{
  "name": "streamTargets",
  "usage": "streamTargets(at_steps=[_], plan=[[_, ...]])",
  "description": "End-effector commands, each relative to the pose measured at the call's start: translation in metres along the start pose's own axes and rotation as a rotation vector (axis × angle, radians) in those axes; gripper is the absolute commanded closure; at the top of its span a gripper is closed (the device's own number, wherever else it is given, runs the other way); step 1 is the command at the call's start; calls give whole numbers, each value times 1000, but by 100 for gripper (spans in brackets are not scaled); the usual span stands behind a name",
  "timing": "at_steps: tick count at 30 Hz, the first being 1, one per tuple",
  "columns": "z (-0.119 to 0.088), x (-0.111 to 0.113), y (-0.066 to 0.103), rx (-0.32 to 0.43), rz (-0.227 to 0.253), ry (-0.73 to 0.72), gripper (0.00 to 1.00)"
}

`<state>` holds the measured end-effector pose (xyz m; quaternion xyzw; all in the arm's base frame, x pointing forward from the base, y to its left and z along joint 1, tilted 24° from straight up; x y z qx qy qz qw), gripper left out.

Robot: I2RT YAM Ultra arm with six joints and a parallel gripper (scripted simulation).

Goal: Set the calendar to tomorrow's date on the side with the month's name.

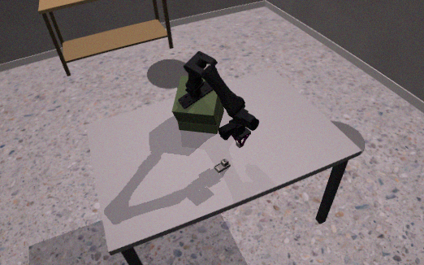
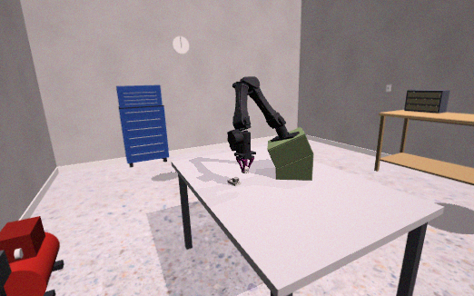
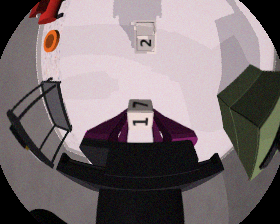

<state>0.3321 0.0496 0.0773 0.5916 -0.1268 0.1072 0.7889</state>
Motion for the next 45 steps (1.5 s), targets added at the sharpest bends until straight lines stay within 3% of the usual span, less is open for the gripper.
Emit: streamTargets(at_steps=[1, 9, 11, 15, 18, 34, 45], plan=[[1, -2, 4, -13, -16, 3, 74], [5, 0, 4, -12, -17, 3, 74], [26, 4, 5, -10, -20, 4, 74], [98, 10, 12, -12, -19, 11, 74], [123, 8, 16, -16, -16, 15, 74], [124, 8, 15, -16, -16, 15, 74], [124, 8, -2, -16, -16, 15, 74]])
Point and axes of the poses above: the point where the finger pads meet when closed, its own y axis back along the fingers, its own x axis across the jaws, z = x × y, the point moved 10 cm from there along y, back along the fingers, and after that the axes turned 4 degrees about -y, right-handed, at the moved point
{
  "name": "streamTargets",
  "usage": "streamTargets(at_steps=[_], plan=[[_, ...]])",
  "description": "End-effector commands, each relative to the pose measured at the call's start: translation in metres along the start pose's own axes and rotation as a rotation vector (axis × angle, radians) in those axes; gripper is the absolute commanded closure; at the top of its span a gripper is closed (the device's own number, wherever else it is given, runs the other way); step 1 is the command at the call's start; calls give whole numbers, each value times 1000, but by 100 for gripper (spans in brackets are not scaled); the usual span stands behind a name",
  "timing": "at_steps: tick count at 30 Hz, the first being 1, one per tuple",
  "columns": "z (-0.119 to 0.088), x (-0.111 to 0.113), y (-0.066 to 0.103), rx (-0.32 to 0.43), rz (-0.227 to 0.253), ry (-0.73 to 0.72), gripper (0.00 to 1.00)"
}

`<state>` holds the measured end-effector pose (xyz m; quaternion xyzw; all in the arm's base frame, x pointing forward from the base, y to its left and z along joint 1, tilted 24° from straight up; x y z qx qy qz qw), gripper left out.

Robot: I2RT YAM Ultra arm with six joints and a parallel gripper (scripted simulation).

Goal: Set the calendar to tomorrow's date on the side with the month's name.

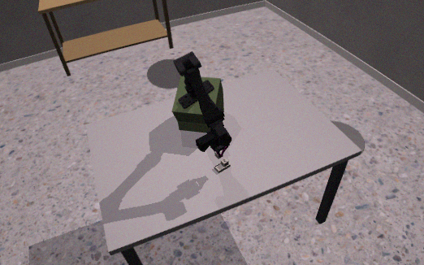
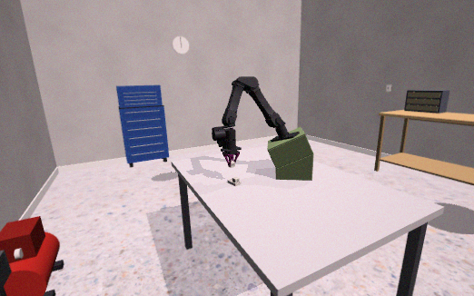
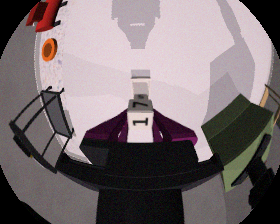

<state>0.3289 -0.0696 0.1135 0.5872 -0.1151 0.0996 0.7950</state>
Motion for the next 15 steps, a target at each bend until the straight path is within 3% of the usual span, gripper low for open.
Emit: streamTargets(at_steps=[1, 11, 15], plan=[[0, 2, -6, -3, 10, 3, 74], [0, 2, -38, -3, 10, 3, 74], [0, 2, -43, -3, 10, 3, 74]])
Point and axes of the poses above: the point where the finger pads meet when closed, its own y axis back along the fingers, its own x axis across the jaws, z = x × y, the point moved 10 cm from there along y, back along the fingers, and after that the axes turned 4 degrees about -y, right-handed, at the moved point
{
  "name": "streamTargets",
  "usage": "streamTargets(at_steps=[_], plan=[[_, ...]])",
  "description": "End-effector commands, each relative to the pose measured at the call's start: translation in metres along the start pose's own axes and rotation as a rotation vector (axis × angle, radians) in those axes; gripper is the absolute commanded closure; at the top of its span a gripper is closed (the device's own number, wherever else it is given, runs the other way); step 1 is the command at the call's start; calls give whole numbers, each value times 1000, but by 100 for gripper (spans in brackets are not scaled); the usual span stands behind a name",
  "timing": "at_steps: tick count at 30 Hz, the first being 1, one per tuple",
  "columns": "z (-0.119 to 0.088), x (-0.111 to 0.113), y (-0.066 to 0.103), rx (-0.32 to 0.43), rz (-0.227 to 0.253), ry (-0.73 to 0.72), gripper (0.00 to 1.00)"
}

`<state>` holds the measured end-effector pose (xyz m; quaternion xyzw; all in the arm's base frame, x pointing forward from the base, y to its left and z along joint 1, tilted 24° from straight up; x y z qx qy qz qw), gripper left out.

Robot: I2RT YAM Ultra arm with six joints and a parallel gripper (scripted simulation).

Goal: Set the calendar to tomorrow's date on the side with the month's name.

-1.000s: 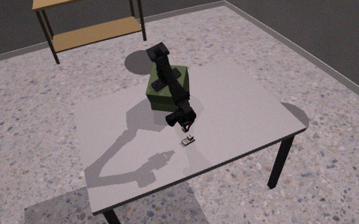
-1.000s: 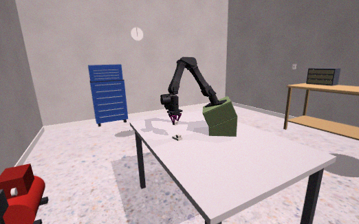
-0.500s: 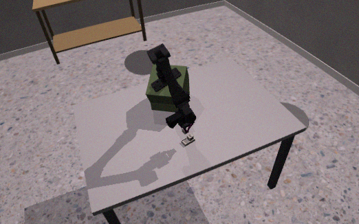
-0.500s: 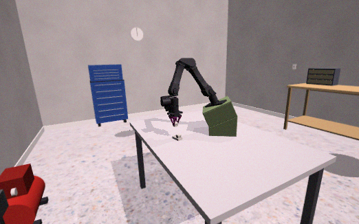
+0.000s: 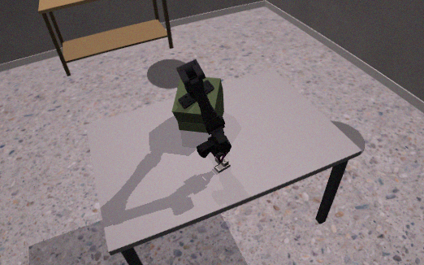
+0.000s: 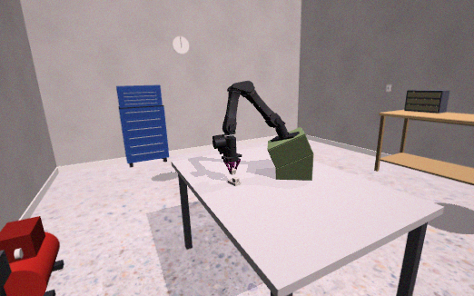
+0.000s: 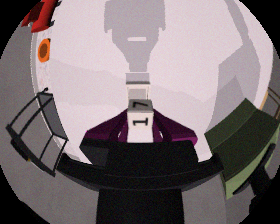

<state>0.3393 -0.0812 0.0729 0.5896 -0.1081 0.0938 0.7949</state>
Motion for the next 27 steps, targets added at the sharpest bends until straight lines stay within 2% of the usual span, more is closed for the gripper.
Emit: streamTargets(at_steps=[1, 7, 27], plan=[[1, 5, -1, -7, 28, -1, 74], [1, 5, -7, -7, 28, -1, 74], [1, 5, -8, -7, 28, -1, 74]])
Point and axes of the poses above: the point where the finger pads meet when closed, its own y axis back along the fingers, its own x axis across the jaws, z = x × y, the point moved 10 cm from there along y, back along the fingers, and after that the axes turned 4 degrees about -y, right-handed, at the moved point
